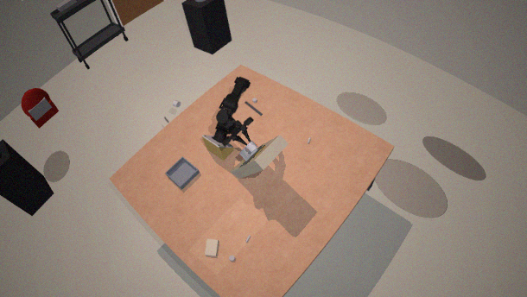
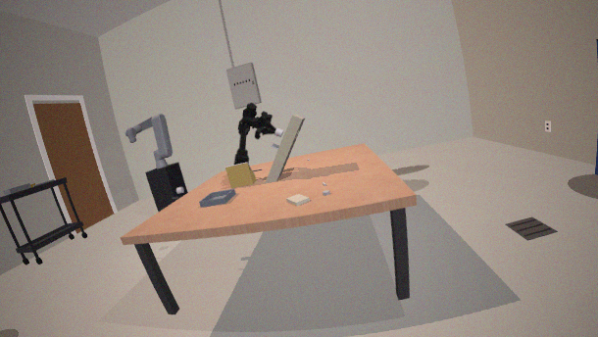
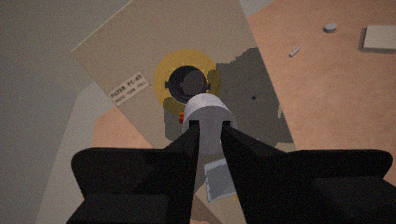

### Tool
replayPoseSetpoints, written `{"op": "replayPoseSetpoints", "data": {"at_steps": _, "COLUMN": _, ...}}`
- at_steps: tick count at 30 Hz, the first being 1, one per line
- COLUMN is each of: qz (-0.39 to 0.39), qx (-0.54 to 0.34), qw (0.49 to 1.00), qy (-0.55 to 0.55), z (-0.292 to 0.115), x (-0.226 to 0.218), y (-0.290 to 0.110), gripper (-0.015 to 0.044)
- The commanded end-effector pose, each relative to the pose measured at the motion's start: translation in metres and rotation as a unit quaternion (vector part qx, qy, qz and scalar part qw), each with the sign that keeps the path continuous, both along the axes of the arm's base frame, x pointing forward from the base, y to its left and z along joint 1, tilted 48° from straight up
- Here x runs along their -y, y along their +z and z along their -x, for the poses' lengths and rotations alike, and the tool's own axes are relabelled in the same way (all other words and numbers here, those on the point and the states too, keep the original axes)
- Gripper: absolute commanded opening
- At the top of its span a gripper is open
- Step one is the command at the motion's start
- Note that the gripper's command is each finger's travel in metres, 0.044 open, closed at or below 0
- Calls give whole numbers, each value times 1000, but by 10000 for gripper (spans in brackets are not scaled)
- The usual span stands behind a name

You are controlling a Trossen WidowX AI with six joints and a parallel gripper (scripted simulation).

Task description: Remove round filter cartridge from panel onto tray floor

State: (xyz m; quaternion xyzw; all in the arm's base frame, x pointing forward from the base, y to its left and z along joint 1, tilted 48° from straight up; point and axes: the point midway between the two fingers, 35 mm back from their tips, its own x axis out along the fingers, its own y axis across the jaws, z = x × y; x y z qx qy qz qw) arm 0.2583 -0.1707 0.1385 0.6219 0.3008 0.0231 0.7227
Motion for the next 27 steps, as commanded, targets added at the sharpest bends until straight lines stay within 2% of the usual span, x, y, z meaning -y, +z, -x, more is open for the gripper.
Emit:
{"op": "replayPoseSetpoints", "data": {"at_steps": 1, "qz": 3, "qx": 6, "qw": 1000, "qy": 0, "z": 7, "x": -9, "y": -7, "gripper": 0}}
{"op": "replayPoseSetpoints", "data": {"at_steps": 12, "qz": 3, "qx": 5, "qw": 1000, "qy": 0, "z": 21, "x": -31, "y": -25, "gripper": 0}}
{"op": "replayPoseSetpoints", "data": {"at_steps": 16, "qz": -1, "qx": -1, "qw": 1000, "qy": 0, "z": 18, "x": -26, "y": -22, "gripper": 99}}
{"op": "replayPoseSetpoints", "data": {"at_steps": 27, "qz": 0, "qx": 1, "qw": 1000, "qy": 0, "z": 19, "x": -27, "y": -23, "gripper": 99}}
